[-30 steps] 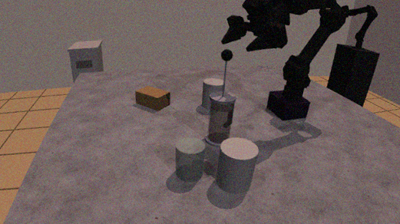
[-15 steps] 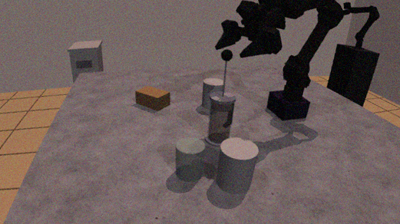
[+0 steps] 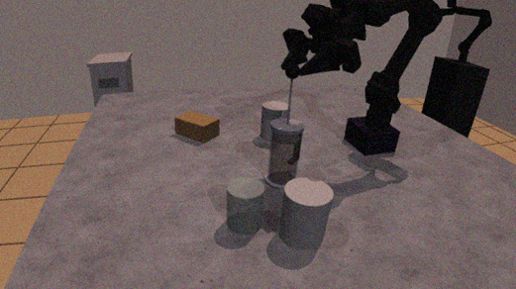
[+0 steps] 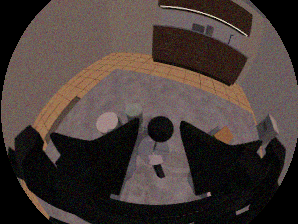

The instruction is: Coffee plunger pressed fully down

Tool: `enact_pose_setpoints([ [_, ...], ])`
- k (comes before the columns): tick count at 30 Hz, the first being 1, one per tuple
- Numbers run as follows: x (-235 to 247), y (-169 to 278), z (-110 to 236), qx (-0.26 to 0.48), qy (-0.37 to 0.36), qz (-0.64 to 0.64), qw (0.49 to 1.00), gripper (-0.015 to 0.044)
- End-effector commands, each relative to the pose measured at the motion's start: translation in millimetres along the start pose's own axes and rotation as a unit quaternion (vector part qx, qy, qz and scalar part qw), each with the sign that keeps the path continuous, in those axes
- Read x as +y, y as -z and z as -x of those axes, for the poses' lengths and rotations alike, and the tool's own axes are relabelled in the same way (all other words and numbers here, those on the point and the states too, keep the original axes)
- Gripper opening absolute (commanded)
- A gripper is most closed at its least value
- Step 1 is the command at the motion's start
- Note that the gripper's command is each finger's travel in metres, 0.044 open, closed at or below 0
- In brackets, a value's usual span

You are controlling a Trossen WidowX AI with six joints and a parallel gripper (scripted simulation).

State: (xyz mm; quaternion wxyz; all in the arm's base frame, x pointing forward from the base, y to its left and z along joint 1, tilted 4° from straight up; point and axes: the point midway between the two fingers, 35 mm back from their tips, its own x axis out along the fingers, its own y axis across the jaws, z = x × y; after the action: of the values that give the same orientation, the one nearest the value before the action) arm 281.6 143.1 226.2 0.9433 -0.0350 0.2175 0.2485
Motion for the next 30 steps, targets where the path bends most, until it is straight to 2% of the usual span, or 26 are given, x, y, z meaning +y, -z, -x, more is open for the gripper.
enact_pose_setpoints([
  [1,-0.6,0.4,-0.5,0.0,0.002,-0.002,1.0,0.0125],
  [14,-0.6,1.6,-1.6,0.0,0.002,-0.002,1.0,0.012],
  [30,-0.9,21.0,-18.6,0.0,0.002,-0.002,1.0,0.012],
])
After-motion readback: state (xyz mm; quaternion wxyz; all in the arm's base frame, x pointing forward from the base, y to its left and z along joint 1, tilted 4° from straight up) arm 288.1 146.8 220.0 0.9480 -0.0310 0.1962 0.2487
